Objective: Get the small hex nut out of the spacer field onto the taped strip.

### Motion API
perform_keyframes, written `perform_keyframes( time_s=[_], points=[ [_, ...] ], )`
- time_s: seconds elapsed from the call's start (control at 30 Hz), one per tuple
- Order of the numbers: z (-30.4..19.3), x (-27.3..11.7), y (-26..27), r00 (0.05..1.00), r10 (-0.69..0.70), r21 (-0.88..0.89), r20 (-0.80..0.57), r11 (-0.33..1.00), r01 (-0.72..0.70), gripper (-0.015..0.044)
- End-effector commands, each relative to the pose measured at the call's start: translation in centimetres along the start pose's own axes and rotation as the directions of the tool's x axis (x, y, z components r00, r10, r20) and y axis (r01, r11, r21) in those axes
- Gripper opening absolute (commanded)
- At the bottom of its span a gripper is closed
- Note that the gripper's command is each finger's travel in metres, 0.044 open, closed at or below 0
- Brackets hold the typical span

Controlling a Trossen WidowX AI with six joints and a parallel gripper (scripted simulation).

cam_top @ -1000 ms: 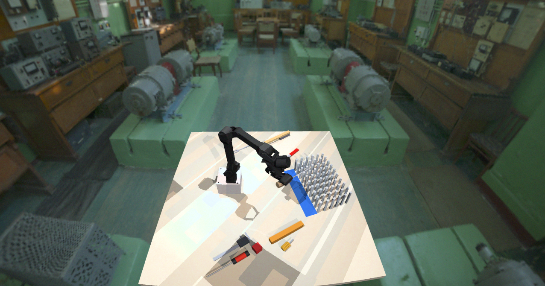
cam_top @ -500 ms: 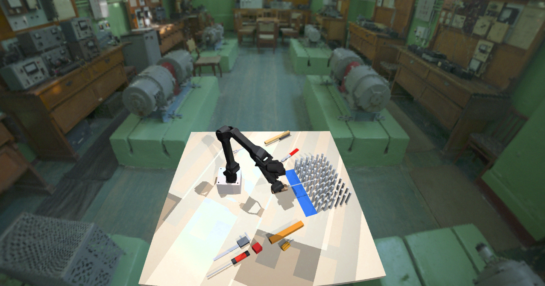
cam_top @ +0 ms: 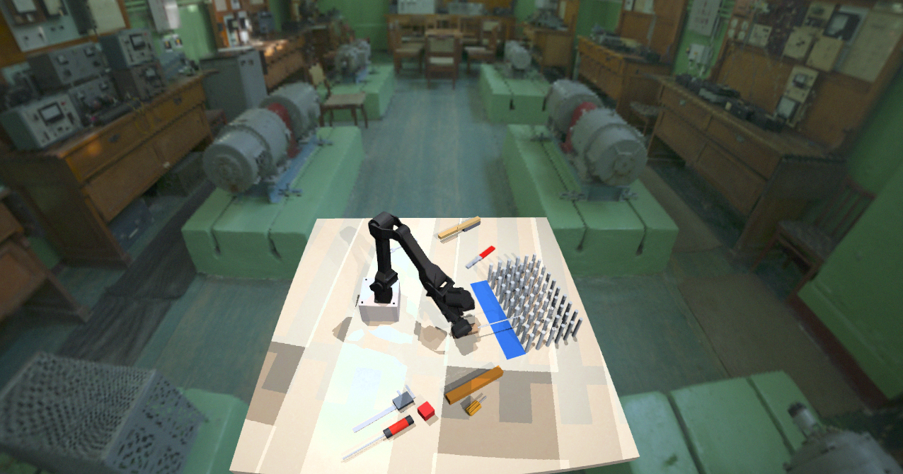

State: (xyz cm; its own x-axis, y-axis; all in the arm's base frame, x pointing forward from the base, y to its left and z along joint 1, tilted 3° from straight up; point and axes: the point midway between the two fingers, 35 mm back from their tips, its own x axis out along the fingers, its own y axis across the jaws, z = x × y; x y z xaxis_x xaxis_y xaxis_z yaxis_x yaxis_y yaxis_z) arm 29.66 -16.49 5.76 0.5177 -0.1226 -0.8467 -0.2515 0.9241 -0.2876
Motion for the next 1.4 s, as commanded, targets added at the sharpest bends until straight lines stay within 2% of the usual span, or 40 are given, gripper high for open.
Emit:
perform_keyframes(
  time_s=[0.0,0.23,1.37],
  points=[
    [-1.4,2.5,1.2,1.0,0.001,0.005,-0.003,1.0,-0.001,0.0],
    [-3.6,5.4,3.2,1.0,0.001,0.005,-0.003,1.0,-0.001,0.0],
    [-1.3,6.4,3.0,1.0,0.001,0.005,-0.001,1.0,-0.001,0.0]
  ],
)
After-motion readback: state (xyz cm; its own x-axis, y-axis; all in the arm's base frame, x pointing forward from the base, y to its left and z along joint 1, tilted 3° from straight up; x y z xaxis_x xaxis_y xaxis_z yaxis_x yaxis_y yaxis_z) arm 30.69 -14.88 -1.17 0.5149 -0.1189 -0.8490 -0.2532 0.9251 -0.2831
